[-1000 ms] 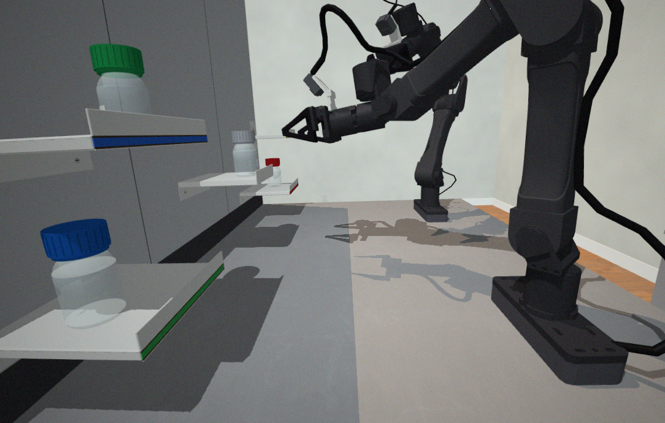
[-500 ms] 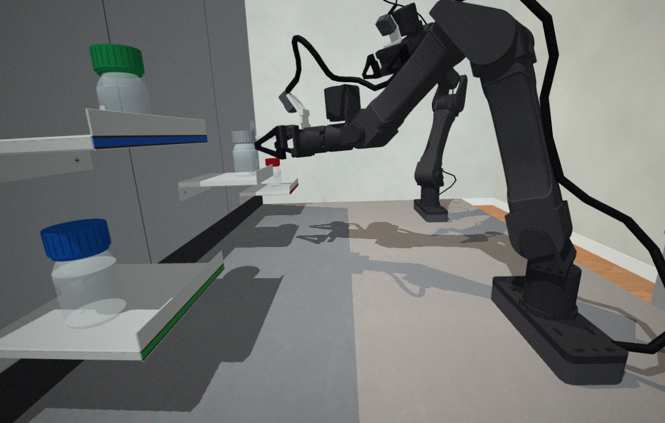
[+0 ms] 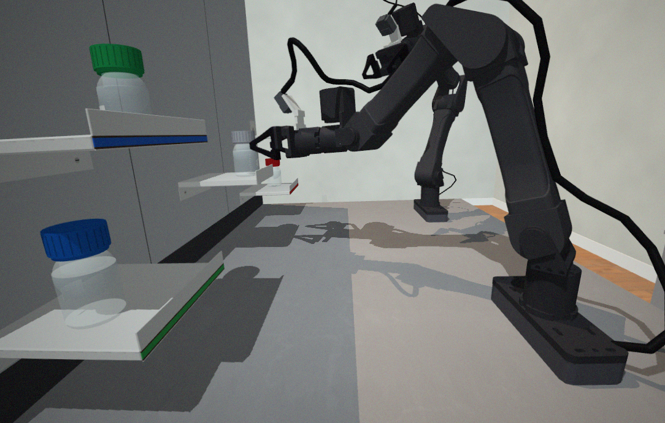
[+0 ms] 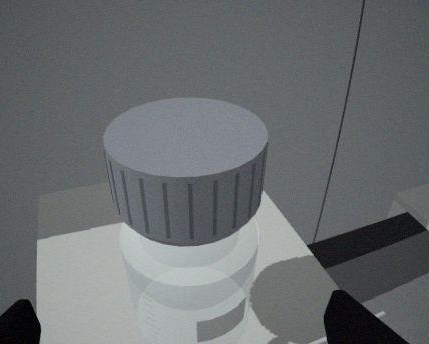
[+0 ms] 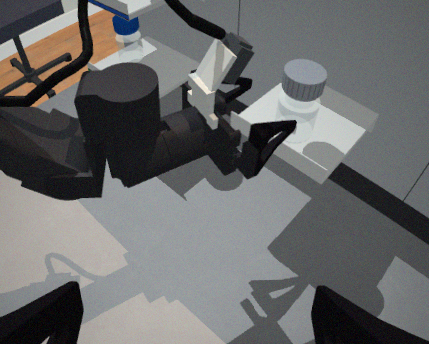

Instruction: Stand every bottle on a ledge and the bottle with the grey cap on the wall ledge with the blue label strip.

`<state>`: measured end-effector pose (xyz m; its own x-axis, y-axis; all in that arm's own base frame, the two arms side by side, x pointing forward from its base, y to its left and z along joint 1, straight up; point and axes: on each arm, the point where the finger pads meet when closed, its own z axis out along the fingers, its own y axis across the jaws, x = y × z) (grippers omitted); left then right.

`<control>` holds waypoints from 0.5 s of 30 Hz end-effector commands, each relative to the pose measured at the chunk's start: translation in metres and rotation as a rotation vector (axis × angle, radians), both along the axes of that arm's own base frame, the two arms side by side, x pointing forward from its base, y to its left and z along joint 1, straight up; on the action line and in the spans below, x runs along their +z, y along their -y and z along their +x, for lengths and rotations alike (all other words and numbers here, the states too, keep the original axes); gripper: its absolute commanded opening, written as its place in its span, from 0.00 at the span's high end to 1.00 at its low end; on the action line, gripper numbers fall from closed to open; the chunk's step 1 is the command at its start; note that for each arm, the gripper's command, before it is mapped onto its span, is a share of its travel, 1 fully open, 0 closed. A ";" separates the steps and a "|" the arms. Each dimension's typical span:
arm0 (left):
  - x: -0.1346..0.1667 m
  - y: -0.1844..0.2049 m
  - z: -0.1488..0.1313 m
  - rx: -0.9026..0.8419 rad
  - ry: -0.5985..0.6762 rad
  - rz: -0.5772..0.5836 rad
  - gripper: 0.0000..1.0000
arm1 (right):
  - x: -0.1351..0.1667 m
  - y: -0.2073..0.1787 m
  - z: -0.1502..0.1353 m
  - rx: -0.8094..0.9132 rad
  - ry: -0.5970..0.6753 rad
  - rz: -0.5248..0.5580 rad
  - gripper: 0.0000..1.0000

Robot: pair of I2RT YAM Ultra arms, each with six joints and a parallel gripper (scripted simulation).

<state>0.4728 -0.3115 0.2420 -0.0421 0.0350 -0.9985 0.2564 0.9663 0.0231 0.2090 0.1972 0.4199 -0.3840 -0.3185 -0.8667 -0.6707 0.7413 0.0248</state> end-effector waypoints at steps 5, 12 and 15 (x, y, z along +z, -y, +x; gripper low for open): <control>0.044 0.005 0.010 -0.011 0.057 -0.043 0.06 | 0.002 0.001 -0.002 0.002 -0.003 -0.002 0.11; 0.050 0.009 0.021 -0.011 0.052 -0.039 0.06 | 0.002 0.001 -0.002 0.002 -0.003 -0.002 0.11; 0.050 0.010 0.022 -0.011 0.052 -0.039 0.06 | 0.002 0.001 -0.002 0.002 -0.003 -0.002 0.11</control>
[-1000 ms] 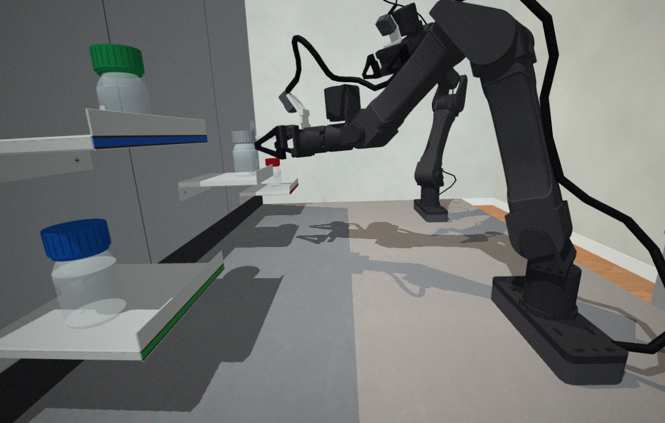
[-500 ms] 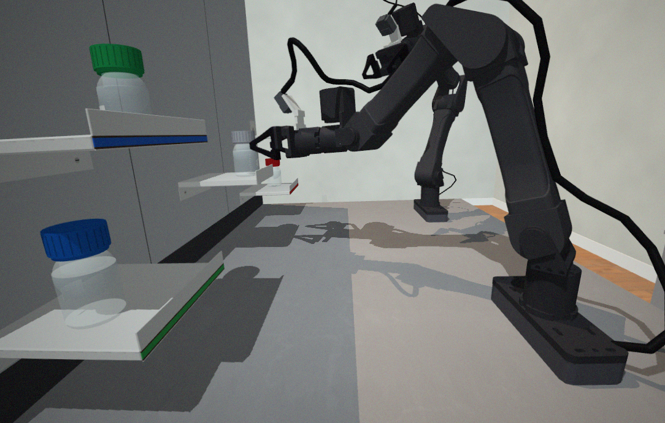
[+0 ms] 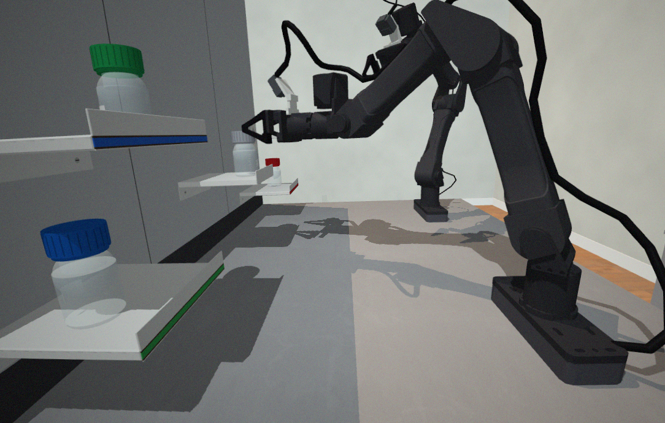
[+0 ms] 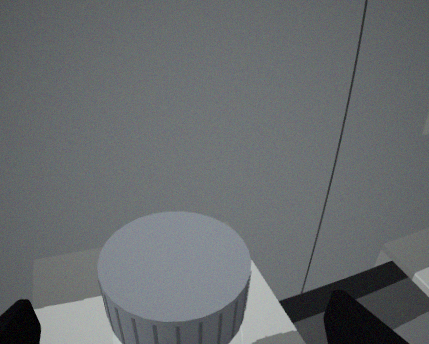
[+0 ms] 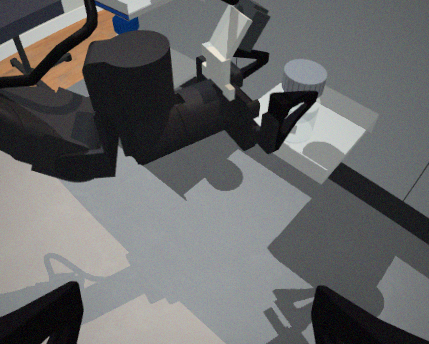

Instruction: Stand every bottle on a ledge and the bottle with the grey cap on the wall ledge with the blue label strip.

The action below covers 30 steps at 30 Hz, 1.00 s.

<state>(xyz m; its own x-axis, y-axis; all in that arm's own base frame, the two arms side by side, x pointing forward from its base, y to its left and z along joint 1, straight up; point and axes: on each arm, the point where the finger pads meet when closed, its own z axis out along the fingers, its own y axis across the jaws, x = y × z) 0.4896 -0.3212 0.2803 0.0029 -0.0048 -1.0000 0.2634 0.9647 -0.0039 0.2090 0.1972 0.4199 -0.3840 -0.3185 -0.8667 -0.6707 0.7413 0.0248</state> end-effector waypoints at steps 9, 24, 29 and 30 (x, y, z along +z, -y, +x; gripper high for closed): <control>0.013 0.003 0.018 -0.003 0.009 0.000 0.06 | 0.002 0.001 -0.002 0.002 -0.003 -0.002 0.11; 0.012 0.008 0.037 -0.003 0.008 0.001 0.06 | 0.002 0.001 -0.002 0.002 -0.003 -0.002 0.11; 0.018 0.007 0.035 -0.002 0.016 -0.005 0.06 | 0.002 0.001 -0.002 0.002 -0.003 -0.002 0.11; 0.018 0.008 0.035 -0.003 0.016 -0.005 0.06 | 0.002 0.001 -0.002 0.002 -0.003 -0.002 0.11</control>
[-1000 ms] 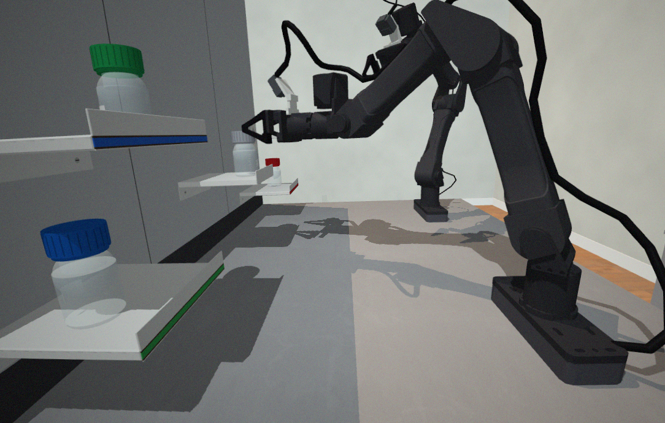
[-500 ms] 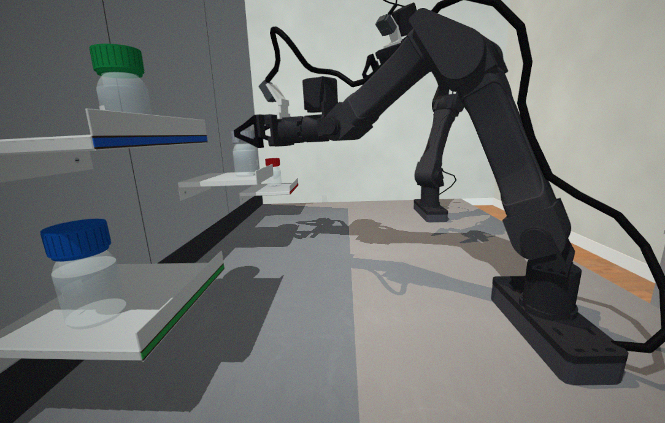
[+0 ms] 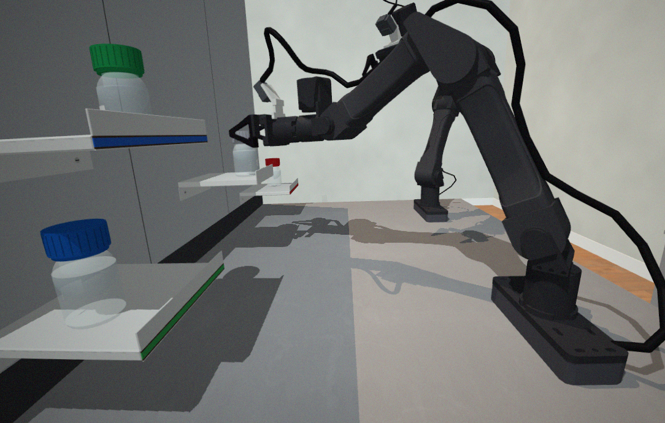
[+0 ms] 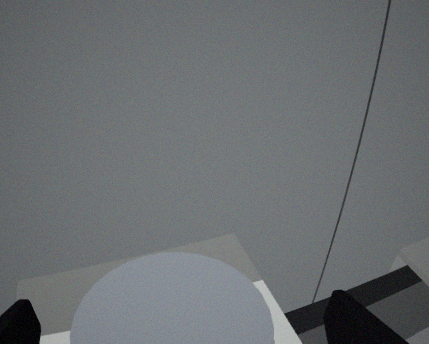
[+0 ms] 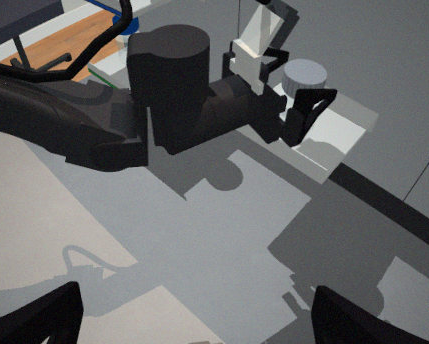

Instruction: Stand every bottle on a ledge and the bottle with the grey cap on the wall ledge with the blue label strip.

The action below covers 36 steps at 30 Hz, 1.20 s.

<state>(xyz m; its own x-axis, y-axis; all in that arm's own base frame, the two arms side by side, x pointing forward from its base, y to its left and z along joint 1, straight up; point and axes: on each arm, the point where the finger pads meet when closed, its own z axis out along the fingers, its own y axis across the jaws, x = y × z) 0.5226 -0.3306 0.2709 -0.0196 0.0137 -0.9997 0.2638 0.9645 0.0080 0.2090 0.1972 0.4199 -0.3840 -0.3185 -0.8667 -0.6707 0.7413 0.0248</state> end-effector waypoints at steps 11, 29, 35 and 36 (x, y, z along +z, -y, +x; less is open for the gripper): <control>0.025 -0.001 0.000 0.000 0.038 -0.029 0.36 | 0.002 0.001 -0.002 0.002 -0.003 -0.002 0.11; 0.030 -0.002 -0.002 0.000 0.046 -0.035 0.83 | 0.002 0.001 -0.002 0.002 -0.003 -0.002 0.11; 0.059 -0.002 -0.002 0.000 0.044 -0.034 0.51 | 0.002 0.001 -0.002 0.002 -0.003 -0.002 0.11; 0.059 -0.002 -0.002 0.000 0.044 -0.034 0.51 | 0.002 0.001 -0.002 0.002 -0.003 -0.002 0.11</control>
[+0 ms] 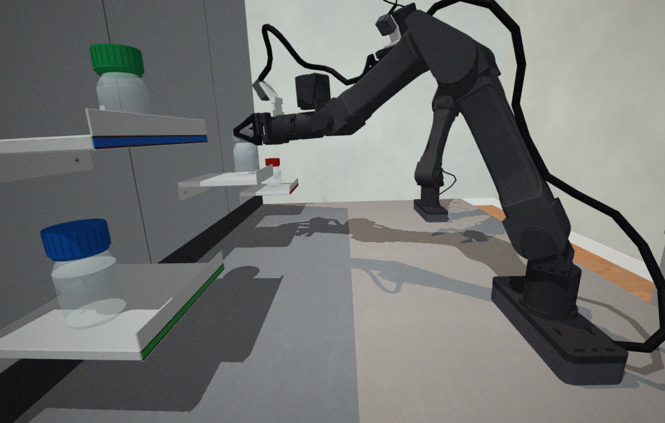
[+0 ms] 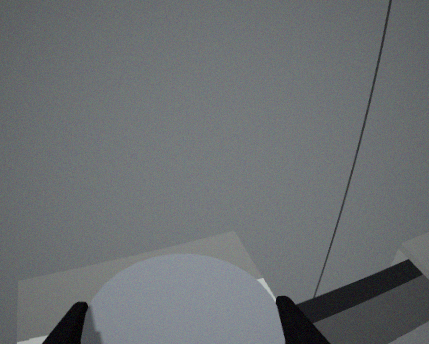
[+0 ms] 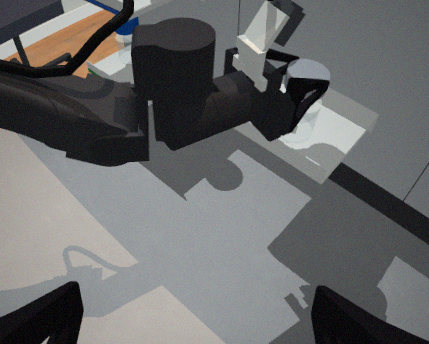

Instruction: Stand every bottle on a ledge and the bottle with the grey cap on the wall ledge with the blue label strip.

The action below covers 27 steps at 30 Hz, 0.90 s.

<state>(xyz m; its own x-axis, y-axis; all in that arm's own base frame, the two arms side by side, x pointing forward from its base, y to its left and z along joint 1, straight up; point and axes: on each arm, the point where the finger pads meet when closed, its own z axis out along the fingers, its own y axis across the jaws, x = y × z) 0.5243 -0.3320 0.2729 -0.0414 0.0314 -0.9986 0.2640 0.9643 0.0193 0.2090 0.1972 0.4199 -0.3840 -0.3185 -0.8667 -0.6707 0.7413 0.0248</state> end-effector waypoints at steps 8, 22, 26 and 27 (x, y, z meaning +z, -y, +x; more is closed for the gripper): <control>0.106 -0.005 -0.006 0.000 0.066 -0.051 0.51 | 0.002 0.001 -0.002 0.002 -0.003 -0.002 0.11; 0.115 -0.003 -0.005 -0.010 -0.020 0.017 0.51 | 0.002 0.001 -0.002 0.002 -0.003 -0.002 0.11; 0.162 -0.020 -0.011 -0.048 0.081 -0.059 0.51 | 0.002 0.001 -0.002 0.002 -0.003 -0.002 0.11; 0.166 -0.029 -0.013 -0.057 0.088 -0.063 0.51 | 0.002 0.001 -0.002 0.002 -0.003 -0.002 0.11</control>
<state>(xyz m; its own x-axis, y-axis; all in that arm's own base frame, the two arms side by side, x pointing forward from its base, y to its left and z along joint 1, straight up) 0.5220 -0.3326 0.3585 -0.0869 0.0687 -0.9938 0.3005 0.9530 0.0396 0.2090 0.1972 0.4199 -0.3840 -0.3185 -0.8666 -0.6707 0.7413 0.0248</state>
